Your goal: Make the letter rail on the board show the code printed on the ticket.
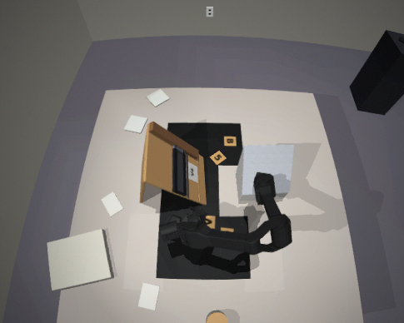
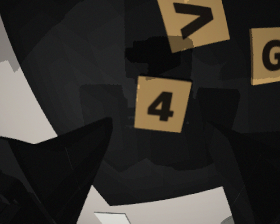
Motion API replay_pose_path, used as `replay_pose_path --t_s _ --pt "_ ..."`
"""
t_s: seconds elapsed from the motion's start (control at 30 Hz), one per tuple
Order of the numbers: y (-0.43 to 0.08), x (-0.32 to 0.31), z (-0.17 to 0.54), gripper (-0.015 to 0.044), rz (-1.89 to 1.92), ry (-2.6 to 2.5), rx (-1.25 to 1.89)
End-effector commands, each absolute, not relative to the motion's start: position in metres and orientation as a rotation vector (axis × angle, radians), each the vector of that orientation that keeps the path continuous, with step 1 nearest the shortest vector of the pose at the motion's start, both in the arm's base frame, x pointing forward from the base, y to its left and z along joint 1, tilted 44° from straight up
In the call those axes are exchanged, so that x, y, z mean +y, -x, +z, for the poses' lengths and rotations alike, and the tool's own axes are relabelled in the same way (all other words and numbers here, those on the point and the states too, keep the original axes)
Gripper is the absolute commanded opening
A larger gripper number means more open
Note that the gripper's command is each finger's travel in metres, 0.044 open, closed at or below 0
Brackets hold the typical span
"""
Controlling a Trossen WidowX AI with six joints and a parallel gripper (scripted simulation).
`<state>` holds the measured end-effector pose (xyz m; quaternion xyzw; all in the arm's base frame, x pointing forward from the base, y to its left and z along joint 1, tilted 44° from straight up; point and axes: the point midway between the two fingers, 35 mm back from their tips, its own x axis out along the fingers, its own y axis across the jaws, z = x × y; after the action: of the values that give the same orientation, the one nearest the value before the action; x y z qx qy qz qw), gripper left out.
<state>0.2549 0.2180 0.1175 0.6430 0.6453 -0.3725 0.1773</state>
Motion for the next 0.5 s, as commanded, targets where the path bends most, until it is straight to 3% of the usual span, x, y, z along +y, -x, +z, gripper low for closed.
replay_pose_path --t_s 0.0,0.47 --pt "-0.252 0.224 0.119 0.034 -1.148 -1.866 1.8" --pt "-0.249 0.245 0.099 0.034 -1.147 -1.866 1.801"
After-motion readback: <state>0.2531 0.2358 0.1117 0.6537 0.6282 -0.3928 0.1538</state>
